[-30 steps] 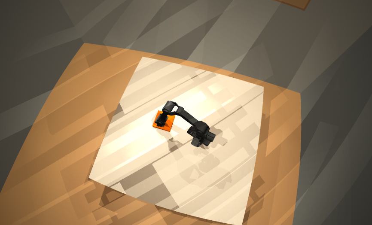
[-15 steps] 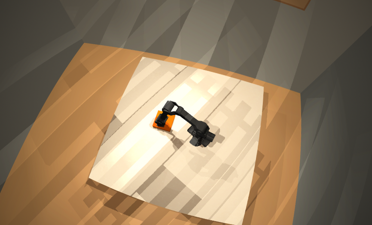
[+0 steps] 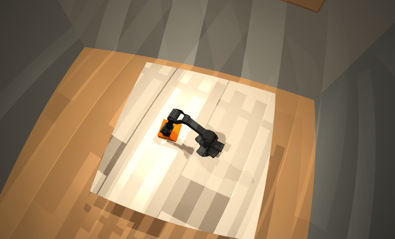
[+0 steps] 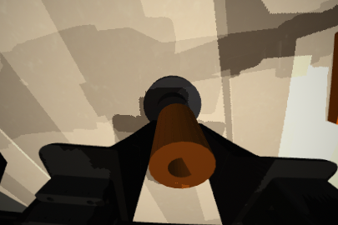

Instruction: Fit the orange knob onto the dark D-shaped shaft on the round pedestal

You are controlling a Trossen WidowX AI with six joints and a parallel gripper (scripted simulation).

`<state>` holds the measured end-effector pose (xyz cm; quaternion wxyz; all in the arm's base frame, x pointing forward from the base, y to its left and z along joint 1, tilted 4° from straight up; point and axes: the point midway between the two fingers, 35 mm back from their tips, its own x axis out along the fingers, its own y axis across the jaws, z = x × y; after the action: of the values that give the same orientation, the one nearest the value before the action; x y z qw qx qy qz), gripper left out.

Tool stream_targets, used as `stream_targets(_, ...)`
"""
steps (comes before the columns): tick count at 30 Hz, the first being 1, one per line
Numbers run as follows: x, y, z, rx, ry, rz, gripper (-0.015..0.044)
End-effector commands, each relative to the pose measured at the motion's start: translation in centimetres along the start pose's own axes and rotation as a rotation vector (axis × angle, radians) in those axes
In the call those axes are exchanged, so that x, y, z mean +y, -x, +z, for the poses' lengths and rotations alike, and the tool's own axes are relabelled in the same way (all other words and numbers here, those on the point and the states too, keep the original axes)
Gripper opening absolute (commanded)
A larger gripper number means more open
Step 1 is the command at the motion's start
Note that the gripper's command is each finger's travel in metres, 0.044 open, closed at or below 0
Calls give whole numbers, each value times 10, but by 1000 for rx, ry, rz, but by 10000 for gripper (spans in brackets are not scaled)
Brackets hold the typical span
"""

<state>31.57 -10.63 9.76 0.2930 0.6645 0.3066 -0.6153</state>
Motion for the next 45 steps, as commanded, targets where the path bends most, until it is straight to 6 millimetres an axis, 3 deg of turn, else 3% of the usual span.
stream_targets(1, 3, 0, -1, 2, -5, 7, 0)
stream_targets(22, -1, 1, 0, 2, -5, 7, 0)
stream_targets(30, 0, 3, 0, 3, -214, 6, 0)
stream_targets(45, 3, -2, -1, 3, -214, 7, 0)
